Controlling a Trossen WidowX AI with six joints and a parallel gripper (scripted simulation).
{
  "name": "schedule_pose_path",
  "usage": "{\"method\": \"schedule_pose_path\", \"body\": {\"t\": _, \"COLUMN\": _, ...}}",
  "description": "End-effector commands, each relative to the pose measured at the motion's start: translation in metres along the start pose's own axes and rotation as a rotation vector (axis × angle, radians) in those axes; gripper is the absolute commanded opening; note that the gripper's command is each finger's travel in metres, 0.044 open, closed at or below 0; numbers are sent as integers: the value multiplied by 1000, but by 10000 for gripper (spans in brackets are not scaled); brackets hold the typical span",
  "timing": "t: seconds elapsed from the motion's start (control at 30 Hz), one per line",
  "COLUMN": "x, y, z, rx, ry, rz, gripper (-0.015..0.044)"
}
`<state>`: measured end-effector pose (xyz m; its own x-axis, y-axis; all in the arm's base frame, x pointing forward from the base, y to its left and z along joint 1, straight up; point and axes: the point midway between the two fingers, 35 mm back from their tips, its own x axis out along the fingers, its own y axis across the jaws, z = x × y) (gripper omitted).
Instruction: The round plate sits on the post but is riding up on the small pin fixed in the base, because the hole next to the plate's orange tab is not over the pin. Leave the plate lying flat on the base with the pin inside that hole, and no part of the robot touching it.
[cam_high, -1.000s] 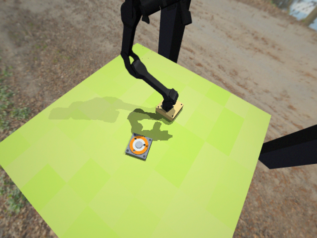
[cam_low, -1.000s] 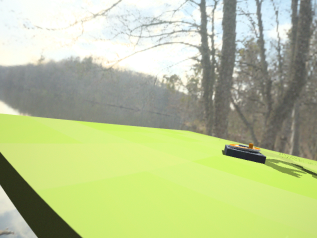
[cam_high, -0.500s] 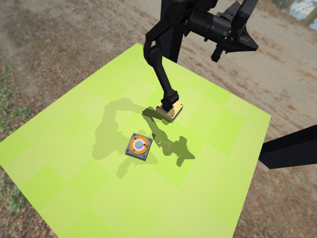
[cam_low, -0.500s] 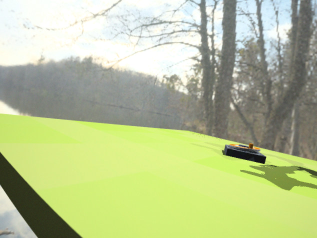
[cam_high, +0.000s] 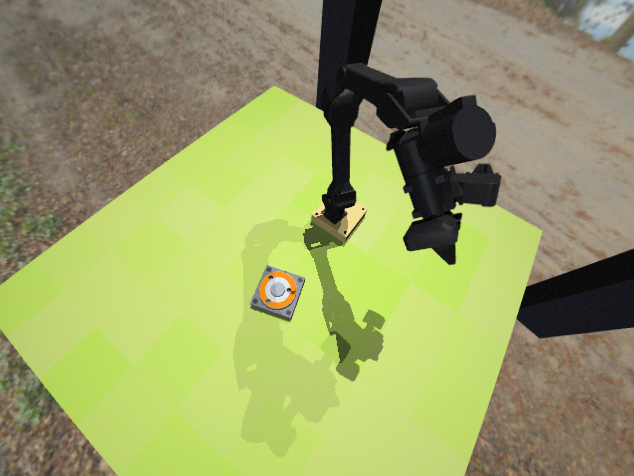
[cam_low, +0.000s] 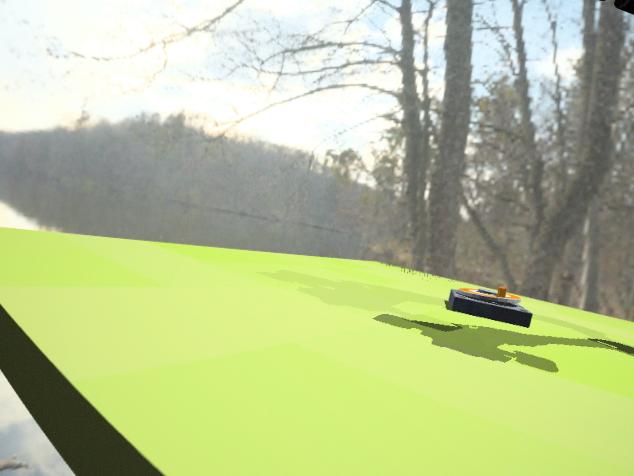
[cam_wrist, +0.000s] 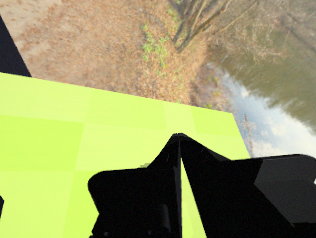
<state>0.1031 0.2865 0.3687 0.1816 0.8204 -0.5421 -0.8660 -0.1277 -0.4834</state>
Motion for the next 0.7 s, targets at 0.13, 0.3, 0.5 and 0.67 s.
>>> {"method": "schedule_pose_path", "body": {"t": 0.13, "x": 53, "y": -38, "z": -118, "rx": 472, "ry": 365, "rz": -67, "gripper": 0}}
{"method": "schedule_pose_path", "body": {"t": 0.3, "x": 65, "y": -41, "z": -192, "rx": 789, "ry": 564, "rz": -116, "gripper": 0}}
{"method": "schedule_pose_path", "body": {"t": 0.5, "x": 62, "y": -30, "z": -270, "rx": 1135, "ry": 773, "rz": -193, "gripper": 0}}
{"method": "schedule_pose_path", "body": {"t": 0.67, "x": 44, "y": 0, "z": -353, "rx": 1541, "ry": 1018, "rz": -311, "gripper": 0}}
